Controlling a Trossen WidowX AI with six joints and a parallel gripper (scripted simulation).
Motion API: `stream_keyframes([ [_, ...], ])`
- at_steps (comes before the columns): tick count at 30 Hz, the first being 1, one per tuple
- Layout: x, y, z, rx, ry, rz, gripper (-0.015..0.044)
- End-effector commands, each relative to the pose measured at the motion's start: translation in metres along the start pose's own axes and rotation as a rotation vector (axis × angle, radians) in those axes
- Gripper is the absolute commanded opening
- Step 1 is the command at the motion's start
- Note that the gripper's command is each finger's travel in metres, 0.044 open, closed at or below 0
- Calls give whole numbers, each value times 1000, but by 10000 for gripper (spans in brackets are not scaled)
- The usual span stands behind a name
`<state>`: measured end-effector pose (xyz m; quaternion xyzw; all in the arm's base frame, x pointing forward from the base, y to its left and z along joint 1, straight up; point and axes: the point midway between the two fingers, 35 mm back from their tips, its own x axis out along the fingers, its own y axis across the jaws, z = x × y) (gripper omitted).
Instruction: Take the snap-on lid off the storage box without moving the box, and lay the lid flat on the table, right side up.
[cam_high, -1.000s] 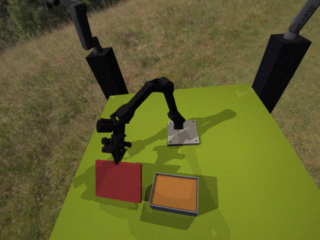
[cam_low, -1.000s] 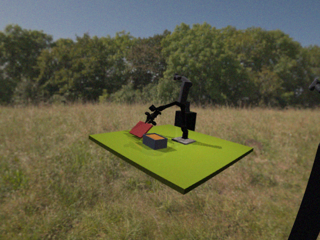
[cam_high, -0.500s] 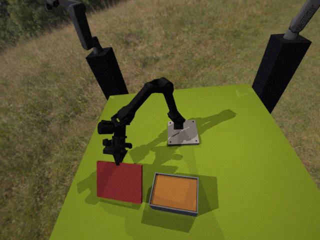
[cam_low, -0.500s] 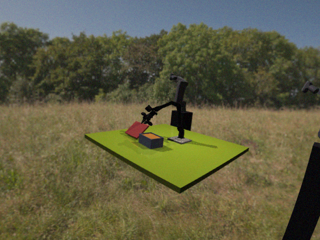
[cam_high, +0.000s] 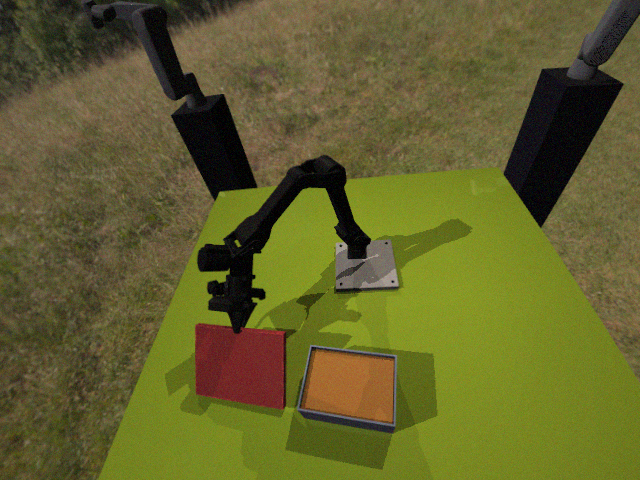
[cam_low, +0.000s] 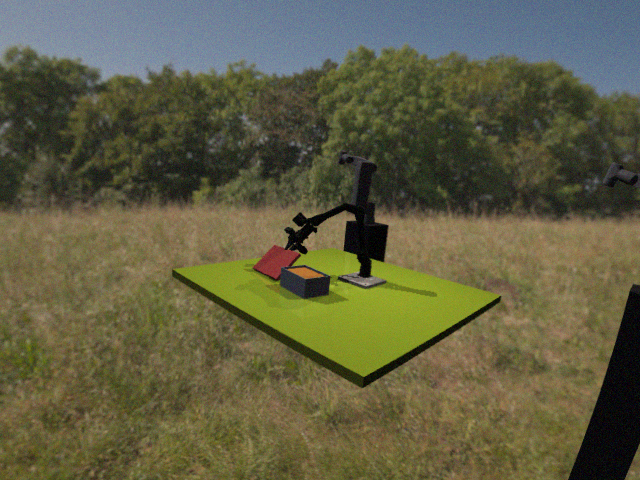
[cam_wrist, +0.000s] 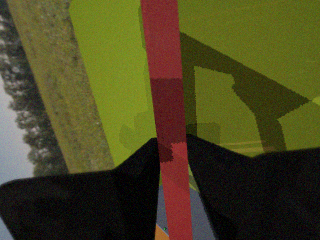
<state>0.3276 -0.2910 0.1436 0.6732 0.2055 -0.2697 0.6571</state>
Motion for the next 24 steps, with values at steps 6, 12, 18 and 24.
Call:
stream_keyframes([
  [6,4,-3,0,-8,2,11,0],
  [12,7,-7,0,-8,2,11,0],
  [18,10,-11,0,-8,2,11,0],
  [24,13,-14,0,-8,2,11,0],
])
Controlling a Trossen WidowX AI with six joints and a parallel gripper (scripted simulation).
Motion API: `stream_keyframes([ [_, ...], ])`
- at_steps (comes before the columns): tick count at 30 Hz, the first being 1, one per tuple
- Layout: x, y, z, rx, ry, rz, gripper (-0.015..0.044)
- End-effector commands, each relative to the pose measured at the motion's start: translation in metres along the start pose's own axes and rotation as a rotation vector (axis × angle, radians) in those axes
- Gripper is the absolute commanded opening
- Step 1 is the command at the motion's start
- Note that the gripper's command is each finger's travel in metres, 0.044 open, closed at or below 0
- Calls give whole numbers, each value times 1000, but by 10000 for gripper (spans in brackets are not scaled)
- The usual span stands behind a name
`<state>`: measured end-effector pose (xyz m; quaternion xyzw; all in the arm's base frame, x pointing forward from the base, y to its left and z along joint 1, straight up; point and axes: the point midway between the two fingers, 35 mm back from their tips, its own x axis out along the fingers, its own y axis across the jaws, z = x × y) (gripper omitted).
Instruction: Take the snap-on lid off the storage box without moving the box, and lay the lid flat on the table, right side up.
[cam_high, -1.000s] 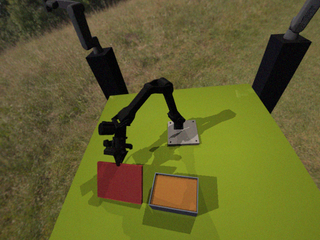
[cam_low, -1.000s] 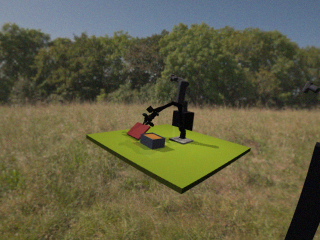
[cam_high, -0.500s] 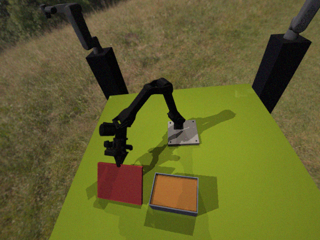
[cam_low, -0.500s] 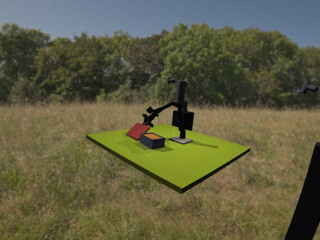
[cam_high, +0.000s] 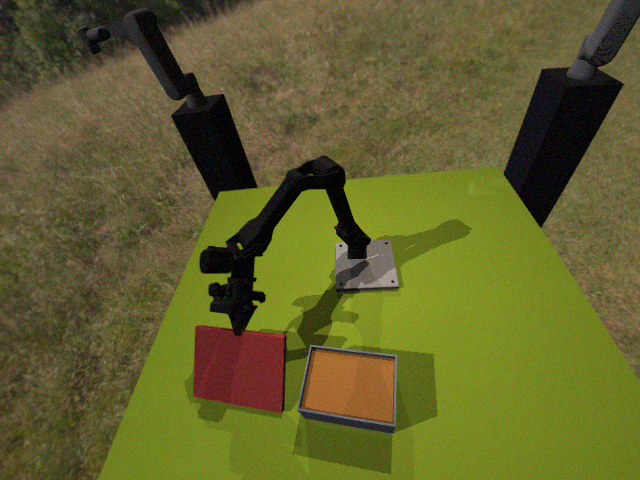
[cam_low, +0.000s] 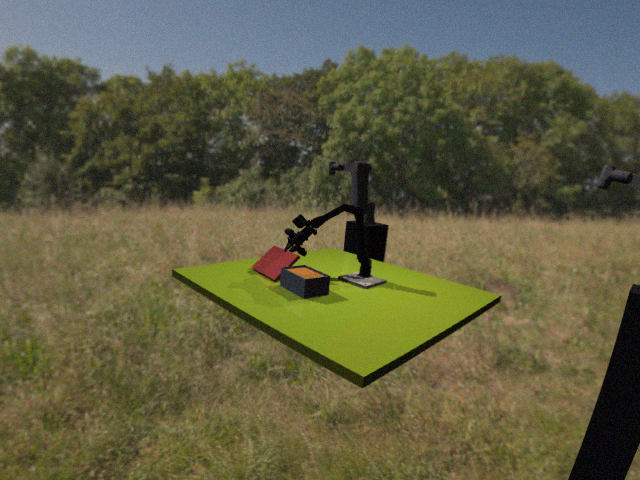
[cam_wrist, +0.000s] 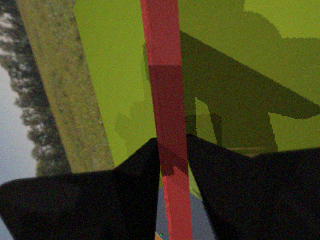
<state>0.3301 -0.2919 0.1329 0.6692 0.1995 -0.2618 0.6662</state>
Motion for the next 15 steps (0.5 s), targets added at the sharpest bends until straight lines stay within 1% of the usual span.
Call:
stream_keyframes([
  [1,5,-8,-1,9,5,-11,0],
  [15,12,-17,-1,9,5,-11,0],
])
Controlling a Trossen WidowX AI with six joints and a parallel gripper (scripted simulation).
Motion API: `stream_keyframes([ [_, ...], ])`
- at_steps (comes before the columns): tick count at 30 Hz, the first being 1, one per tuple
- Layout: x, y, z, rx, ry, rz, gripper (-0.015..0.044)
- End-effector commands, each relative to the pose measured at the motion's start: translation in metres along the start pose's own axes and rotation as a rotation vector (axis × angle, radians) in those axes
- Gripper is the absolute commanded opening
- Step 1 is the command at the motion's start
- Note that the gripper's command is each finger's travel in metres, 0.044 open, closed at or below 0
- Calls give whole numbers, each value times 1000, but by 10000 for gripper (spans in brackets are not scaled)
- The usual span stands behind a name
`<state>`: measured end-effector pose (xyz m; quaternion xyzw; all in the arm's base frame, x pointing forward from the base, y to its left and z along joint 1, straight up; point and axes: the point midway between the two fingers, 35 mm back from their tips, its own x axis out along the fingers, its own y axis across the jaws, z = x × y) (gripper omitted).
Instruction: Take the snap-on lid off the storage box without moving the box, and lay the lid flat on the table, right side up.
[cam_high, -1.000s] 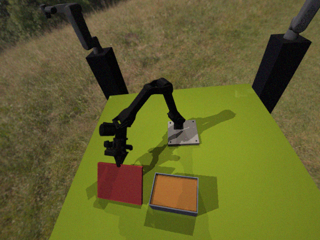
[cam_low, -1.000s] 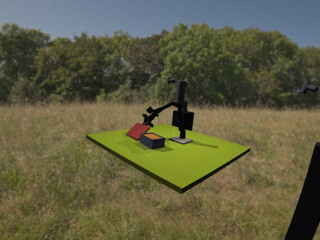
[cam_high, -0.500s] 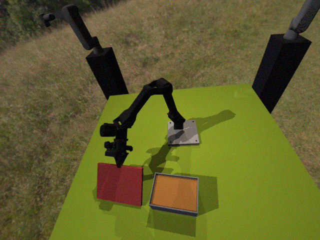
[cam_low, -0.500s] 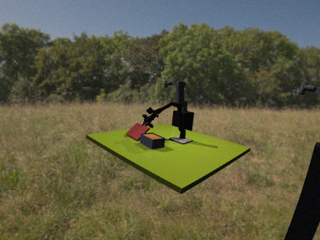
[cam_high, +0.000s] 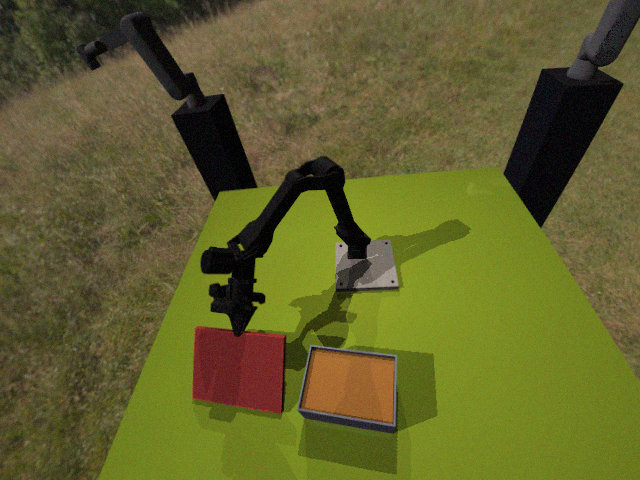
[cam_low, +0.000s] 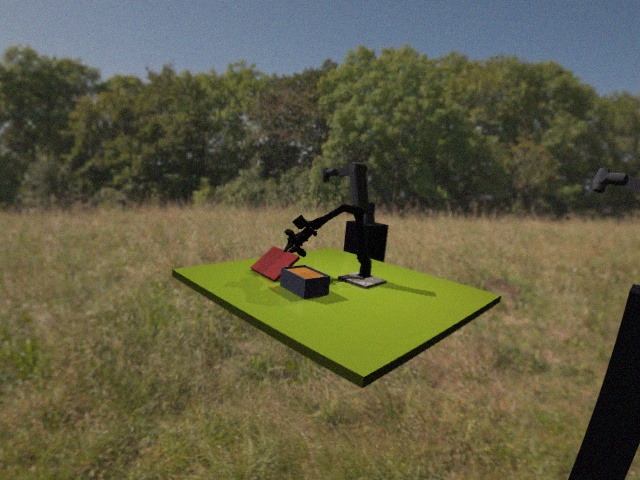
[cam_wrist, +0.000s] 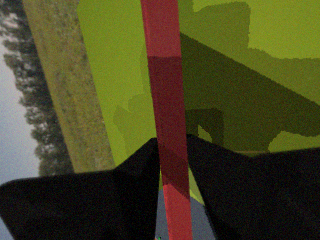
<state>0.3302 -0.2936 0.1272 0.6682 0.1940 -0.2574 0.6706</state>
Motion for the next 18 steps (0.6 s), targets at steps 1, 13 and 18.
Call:
stream_keyframes([
  [1,9,-13,-3,15,9,-26,0],
  [13,15,-21,-3,15,9,-26,0],
  [18,17,-24,-3,15,9,-26,0],
])
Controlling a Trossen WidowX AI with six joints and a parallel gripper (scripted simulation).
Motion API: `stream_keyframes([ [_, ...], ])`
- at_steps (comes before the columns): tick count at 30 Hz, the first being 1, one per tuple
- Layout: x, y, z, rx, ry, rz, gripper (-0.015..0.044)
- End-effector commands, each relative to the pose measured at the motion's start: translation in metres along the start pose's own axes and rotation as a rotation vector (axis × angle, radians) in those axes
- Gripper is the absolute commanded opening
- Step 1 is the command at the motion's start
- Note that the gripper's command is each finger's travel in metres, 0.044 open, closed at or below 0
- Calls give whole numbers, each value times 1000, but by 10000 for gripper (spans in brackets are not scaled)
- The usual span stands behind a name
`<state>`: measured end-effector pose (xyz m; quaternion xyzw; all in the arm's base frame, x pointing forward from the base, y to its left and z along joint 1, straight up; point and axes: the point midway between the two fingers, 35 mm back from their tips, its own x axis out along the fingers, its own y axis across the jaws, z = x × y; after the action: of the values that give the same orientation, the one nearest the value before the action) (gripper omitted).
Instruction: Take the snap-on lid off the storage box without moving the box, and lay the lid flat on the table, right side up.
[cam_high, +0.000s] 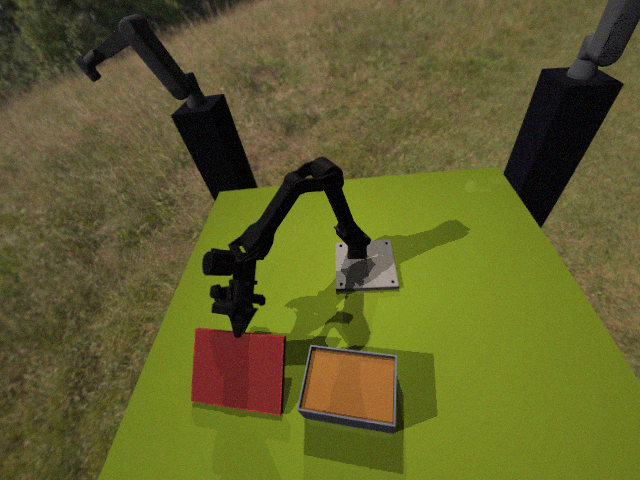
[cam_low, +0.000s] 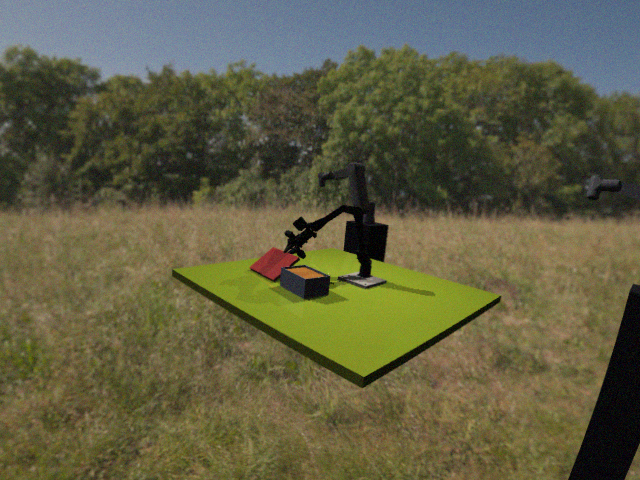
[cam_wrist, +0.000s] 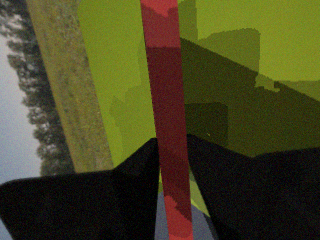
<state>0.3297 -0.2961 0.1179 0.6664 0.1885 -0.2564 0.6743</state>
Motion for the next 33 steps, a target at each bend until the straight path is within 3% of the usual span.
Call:
stream_keyframes([
  [1,12,-17,-6,20,18,-36,0],
  [33,28,-38,-7,20,18,-36,0],
])
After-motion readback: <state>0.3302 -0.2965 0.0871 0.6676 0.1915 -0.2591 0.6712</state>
